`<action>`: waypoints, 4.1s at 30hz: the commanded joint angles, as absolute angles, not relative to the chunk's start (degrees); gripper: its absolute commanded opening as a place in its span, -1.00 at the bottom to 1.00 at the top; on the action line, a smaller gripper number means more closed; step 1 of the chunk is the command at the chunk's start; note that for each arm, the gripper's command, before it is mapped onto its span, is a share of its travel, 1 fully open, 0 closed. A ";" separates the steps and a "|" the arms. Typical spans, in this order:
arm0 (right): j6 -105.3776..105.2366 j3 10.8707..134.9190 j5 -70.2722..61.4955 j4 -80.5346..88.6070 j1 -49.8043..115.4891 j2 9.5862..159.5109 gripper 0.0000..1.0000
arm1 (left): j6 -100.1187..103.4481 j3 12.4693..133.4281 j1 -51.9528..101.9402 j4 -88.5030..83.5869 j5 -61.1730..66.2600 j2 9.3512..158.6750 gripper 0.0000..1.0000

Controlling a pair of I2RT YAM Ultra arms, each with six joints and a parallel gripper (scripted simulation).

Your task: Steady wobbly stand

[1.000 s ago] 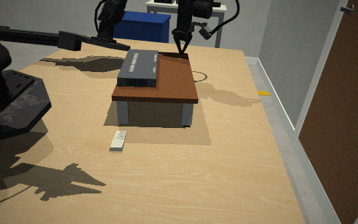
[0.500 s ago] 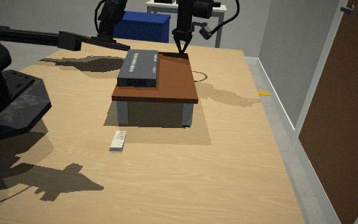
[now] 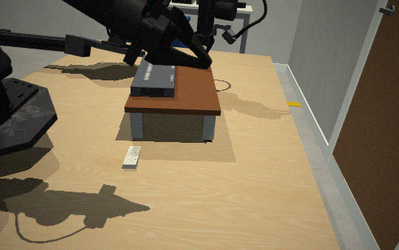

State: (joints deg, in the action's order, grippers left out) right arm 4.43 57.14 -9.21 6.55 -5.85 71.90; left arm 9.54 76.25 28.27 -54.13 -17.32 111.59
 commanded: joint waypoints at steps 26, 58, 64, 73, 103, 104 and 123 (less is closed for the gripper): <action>18.09 49.16 -32.98 26.48 -20.86 107.77 -1.00 | 9.21 77.24 28.59 -52.76 -17.40 111.97 -1.00; 16.18 46.37 -33.84 23.87 -20.37 108.22 -1.00 | 9.21 77.24 28.59 -52.76 -17.40 111.97 -1.00; 15.79 45.42 -33.78 23.39 -19.94 108.06 -1.00 | 9.21 77.24 28.59 -52.76 -17.40 111.97 -1.00; 14.82 44.85 -33.63 22.26 -19.25 108.68 -1.00 | 9.21 77.24 28.59 -52.76 -17.40 111.97 -1.00; 12.07 42.71 -32.67 19.10 -16.95 108.69 -1.00 | 9.21 77.24 28.59 -52.76 -17.40 111.97 -1.00; 11.96 42.63 -32.81 18.97 -16.85 108.26 -1.00 | 9.21 77.24 28.59 -52.76 -17.40 111.97 -1.00; 10.11 41.13 -32.59 16.80 -15.30 107.05 -1.00 | 9.21 77.24 28.59 -52.76 -17.40 111.97 -1.00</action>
